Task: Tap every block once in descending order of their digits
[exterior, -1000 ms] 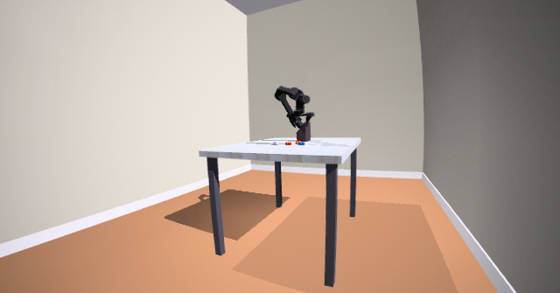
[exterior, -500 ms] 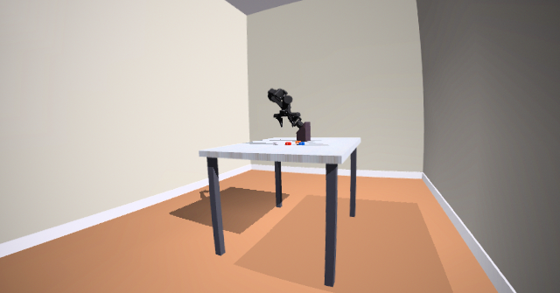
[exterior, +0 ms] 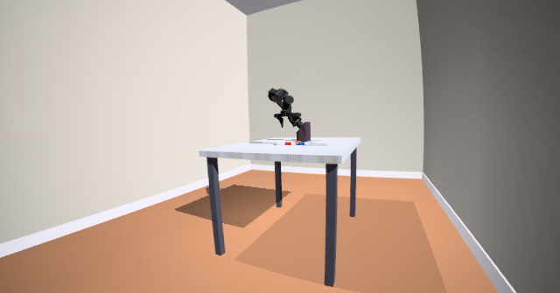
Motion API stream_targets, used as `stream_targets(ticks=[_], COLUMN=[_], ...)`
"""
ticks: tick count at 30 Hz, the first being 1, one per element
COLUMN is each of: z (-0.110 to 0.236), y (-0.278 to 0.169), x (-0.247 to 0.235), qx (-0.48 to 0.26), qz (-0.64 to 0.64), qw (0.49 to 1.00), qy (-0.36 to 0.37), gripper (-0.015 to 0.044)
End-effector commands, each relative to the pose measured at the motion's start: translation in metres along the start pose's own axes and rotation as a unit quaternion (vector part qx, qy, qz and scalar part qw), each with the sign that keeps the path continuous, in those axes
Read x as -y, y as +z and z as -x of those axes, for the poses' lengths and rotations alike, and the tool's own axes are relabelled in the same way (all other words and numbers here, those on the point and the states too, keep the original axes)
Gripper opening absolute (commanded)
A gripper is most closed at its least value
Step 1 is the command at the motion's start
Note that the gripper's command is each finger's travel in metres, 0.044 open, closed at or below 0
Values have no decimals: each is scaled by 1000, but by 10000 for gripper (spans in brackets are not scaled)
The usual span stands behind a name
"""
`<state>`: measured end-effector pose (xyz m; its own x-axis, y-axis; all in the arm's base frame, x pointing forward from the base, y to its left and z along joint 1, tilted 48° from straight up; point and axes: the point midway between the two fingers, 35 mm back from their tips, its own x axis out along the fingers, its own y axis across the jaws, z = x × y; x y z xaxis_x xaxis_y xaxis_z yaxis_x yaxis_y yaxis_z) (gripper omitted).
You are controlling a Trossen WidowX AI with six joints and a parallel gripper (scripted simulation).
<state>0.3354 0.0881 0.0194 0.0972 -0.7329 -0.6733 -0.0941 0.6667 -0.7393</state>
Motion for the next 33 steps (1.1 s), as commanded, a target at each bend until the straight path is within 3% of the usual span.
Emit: stream_targets(ticks=[1,7,16,33], z=[0,1,0,0], y=[-1,-1,-18,-18], x=[1,13,110,111], qx=[0,0,0,0], qz=[4,4,5,5], qw=[1000,1000,1000,1000], qy=[-2,-1,-4,-4], gripper=[400,400,400,400])
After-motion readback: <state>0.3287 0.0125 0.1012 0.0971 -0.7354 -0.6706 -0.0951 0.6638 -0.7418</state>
